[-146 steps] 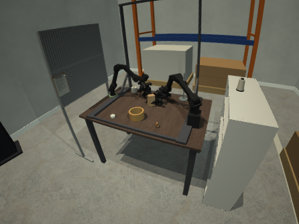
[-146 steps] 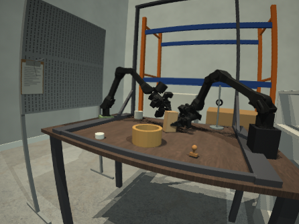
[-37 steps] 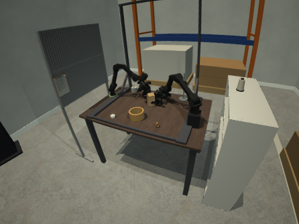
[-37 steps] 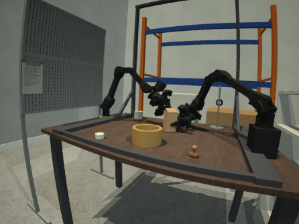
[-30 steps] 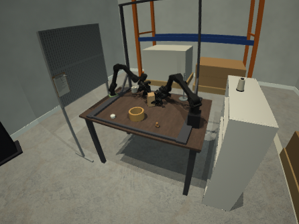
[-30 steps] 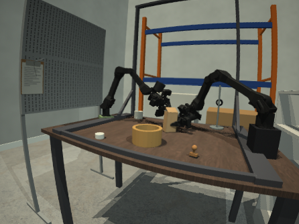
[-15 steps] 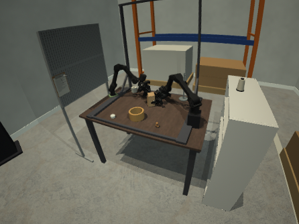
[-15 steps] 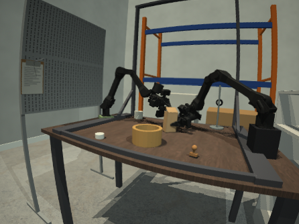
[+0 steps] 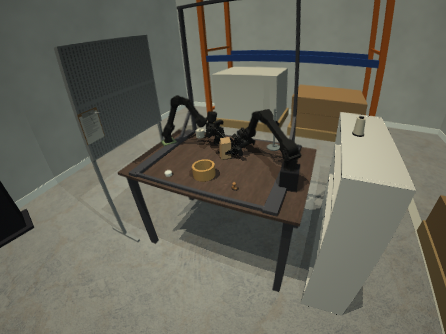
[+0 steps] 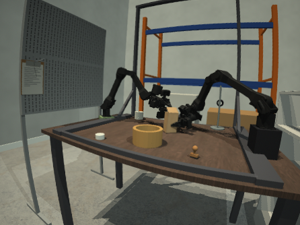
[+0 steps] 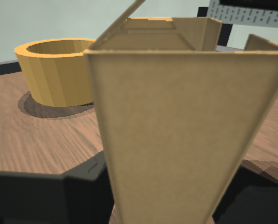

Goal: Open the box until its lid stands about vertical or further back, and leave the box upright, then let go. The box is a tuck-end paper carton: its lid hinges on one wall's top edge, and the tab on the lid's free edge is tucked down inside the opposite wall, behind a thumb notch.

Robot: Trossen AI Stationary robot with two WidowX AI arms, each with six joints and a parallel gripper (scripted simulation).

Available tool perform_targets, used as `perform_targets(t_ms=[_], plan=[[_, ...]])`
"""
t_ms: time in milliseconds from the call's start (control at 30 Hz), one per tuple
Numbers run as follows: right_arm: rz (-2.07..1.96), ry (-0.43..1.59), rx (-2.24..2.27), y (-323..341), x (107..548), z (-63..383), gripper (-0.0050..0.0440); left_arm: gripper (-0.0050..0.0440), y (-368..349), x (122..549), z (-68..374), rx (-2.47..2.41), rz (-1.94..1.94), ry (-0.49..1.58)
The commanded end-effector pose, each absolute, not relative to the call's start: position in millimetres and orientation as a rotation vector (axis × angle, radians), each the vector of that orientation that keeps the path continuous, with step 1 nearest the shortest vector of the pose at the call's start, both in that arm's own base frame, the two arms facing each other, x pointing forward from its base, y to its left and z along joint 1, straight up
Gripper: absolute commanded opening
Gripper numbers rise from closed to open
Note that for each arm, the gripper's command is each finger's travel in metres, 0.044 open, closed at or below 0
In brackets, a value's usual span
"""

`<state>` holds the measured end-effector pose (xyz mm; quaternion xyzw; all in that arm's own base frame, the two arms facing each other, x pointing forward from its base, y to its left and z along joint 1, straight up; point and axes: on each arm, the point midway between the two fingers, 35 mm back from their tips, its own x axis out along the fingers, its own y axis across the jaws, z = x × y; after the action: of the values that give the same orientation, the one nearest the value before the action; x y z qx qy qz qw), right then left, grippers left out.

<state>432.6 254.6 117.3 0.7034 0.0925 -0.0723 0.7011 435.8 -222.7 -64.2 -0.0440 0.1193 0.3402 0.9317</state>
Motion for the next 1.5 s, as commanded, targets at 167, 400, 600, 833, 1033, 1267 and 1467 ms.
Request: perform_targets(t_ms=[167,400,600,833,1033,1267,1467], plan=[[-0.089,0.132,1.586,254,436,130,0.005,0.0225,-228,441,-51,-0.123,0.688,0.235],[-0.075,0.116,1.587,253,437,131,0.005,0.0225,-228,441,-51,-0.123,0.688,0.235],[-0.057,0.099,1.588,253,438,131,0.005,0.0225,-228,441,-51,-0.123,0.688,0.235],[-0.006,0.048,1.59,252,442,132,0.005,0.0225,-228,441,-51,-0.123,0.688,0.235],[0.006,0.035,1.59,252,442,132,0.005,0.0225,-228,441,-51,-0.123,0.688,0.235],[0.006,0.034,1.59,251,444,133,0.005,0.0225,-228,441,-51,-0.123,0.688,0.235],[0.007,0.034,1.59,250,447,135,0.005,0.0225,-228,441,-51,-0.123,0.688,0.235]])
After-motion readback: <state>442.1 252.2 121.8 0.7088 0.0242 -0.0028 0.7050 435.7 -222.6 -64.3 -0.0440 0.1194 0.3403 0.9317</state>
